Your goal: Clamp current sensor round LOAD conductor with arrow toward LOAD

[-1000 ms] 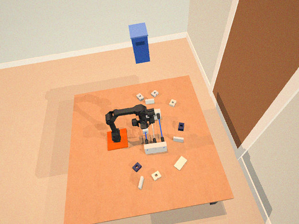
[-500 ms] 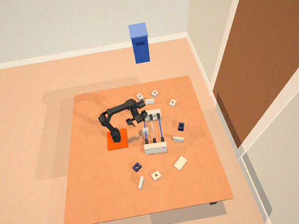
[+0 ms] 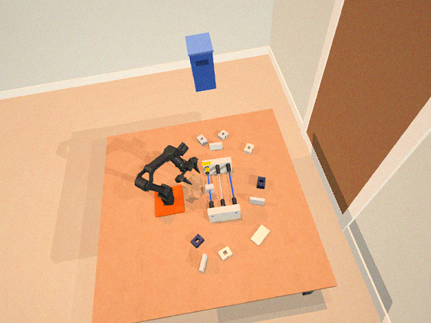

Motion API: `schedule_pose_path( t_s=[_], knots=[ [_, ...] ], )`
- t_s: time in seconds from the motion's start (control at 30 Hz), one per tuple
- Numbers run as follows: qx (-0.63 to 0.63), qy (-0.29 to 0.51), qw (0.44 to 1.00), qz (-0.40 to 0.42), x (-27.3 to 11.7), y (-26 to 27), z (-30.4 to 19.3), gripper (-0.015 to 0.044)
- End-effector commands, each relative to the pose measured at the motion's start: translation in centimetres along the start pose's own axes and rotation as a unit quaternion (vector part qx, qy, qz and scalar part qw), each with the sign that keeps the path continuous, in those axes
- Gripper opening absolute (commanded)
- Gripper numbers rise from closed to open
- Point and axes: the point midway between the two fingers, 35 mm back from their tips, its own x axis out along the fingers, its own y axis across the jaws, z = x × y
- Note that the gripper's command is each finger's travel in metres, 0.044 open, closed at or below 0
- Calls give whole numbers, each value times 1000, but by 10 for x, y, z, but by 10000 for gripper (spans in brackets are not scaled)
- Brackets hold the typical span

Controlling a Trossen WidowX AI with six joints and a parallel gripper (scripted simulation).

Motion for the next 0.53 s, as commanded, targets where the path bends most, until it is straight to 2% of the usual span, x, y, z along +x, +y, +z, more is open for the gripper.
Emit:
schedule_pose_path(
  t_s=[0.0,0.33,0.47,0.5],
  knots=[
    [5,3,1000,2,-1,1,1,440],
    [8,7,1000,0,-1,1,1,440],
    [83,81,992,-46,6,5,15,440],
    [27,36,999,-21,3,1,3,440]
  ],
)
